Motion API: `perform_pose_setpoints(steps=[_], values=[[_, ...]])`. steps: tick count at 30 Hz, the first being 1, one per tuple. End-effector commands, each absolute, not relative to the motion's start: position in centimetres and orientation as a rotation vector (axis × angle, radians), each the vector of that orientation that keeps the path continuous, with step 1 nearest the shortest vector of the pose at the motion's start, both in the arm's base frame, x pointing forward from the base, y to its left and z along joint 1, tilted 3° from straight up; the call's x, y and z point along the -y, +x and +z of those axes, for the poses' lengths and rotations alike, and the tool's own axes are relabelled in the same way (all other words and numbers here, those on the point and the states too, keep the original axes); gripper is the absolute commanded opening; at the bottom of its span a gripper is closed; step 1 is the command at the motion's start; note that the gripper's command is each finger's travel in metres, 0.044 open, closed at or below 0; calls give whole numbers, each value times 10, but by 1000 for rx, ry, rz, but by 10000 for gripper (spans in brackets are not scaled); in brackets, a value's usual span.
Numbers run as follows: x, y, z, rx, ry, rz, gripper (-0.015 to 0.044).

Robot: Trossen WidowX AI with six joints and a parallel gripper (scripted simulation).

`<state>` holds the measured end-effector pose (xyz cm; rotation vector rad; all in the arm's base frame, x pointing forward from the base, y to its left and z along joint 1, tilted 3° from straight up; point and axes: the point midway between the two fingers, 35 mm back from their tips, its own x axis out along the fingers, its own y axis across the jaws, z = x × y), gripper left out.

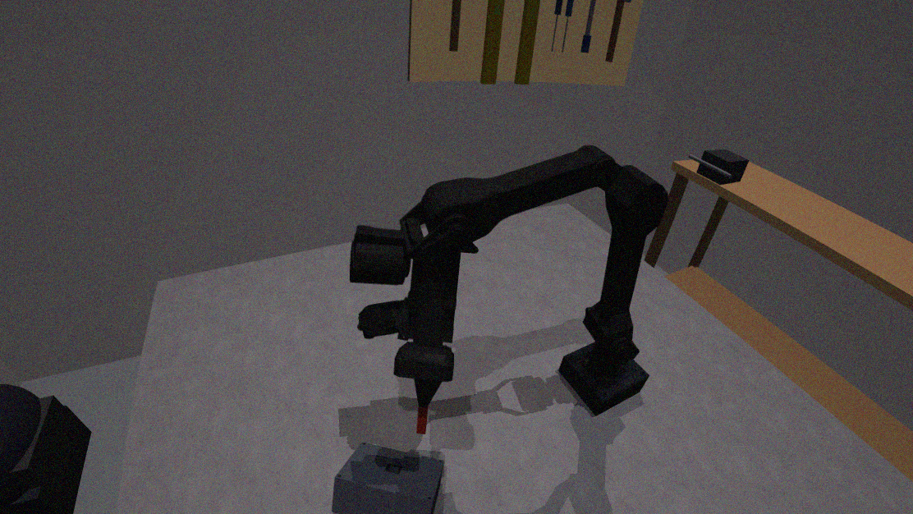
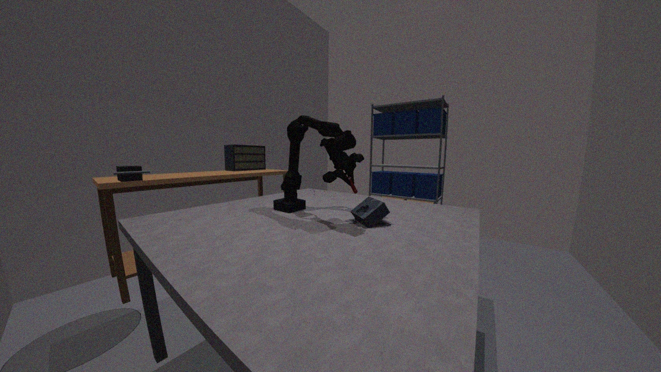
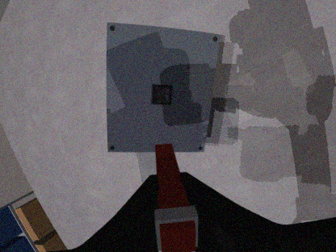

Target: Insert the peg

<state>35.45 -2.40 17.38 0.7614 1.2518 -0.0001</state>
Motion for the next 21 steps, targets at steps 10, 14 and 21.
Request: perform_pose_setpoints(steps=[10,14,21], values=[[45,360,181,-1202,858,-27,0],[44,362,178,-1200,861,-27,0],[41,370,167,-1193,874,-31,0]])
